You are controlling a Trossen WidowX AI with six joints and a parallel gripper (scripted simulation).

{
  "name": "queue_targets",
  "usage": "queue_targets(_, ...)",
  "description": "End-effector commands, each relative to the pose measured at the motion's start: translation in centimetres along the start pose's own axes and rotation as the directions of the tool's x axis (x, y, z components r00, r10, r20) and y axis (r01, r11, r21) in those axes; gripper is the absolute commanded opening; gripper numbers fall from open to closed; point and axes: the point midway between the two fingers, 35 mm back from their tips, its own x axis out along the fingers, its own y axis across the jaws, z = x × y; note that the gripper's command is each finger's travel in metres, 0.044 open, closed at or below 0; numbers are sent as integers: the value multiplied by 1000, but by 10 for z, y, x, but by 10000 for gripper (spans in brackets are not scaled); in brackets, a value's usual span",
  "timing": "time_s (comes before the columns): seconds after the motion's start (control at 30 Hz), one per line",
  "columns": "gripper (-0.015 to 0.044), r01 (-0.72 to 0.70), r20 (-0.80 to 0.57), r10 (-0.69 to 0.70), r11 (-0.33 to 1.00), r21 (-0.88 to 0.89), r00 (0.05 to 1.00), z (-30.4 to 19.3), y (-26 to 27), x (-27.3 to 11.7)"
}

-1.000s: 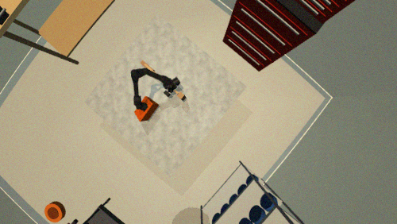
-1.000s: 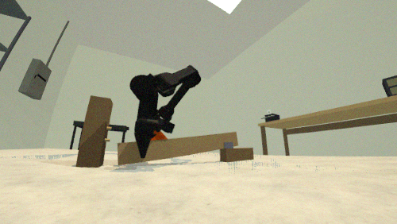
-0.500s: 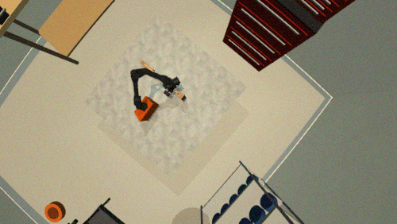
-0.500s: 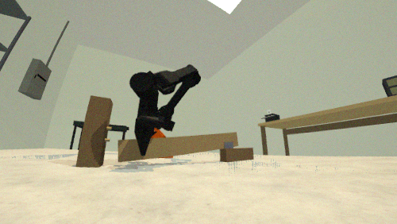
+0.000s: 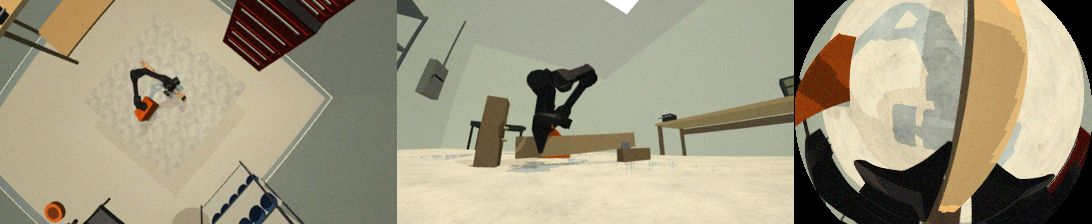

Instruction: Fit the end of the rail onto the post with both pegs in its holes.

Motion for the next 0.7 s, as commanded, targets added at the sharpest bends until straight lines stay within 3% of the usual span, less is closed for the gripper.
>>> queue_targets(0.0, 0, 12, 3, -12, 1000, -1, 1000, -1, -2, -5)
queue_targets(0.67, 0, 12, 3, -12, 1000, -1, 1000, -1, -2, -16)
